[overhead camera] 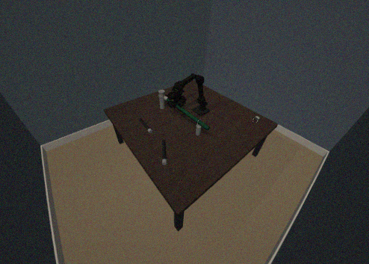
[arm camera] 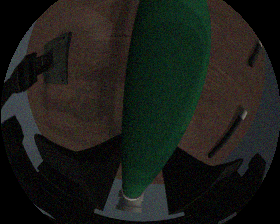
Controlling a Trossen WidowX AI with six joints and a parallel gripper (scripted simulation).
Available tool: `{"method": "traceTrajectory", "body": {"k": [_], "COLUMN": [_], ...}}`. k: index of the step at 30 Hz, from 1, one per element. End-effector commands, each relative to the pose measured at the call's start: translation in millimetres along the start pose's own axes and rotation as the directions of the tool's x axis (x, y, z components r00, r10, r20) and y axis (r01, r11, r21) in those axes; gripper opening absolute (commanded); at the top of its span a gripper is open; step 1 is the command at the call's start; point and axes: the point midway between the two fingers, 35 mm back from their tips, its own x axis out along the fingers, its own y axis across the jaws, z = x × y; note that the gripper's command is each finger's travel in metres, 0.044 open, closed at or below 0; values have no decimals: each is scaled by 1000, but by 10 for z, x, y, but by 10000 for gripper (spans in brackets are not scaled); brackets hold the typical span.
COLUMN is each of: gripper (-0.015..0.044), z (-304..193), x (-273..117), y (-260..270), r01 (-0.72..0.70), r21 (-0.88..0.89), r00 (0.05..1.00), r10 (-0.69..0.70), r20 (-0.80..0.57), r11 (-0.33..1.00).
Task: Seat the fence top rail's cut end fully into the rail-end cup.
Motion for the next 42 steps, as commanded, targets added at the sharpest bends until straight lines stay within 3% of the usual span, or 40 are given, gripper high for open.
{"method": "traceTrajectory", "body": {"k": [1, 42], "gripper": [0, 0], "z": [0, -275], "x": [3, 50], "y": [-2, -21], "r01": [1, 0], "r21": [0, 0], "r00": [1000, 1000], "r10": [-1, 0], "r20": [2, -2], "r11": [1000, 1000]}}
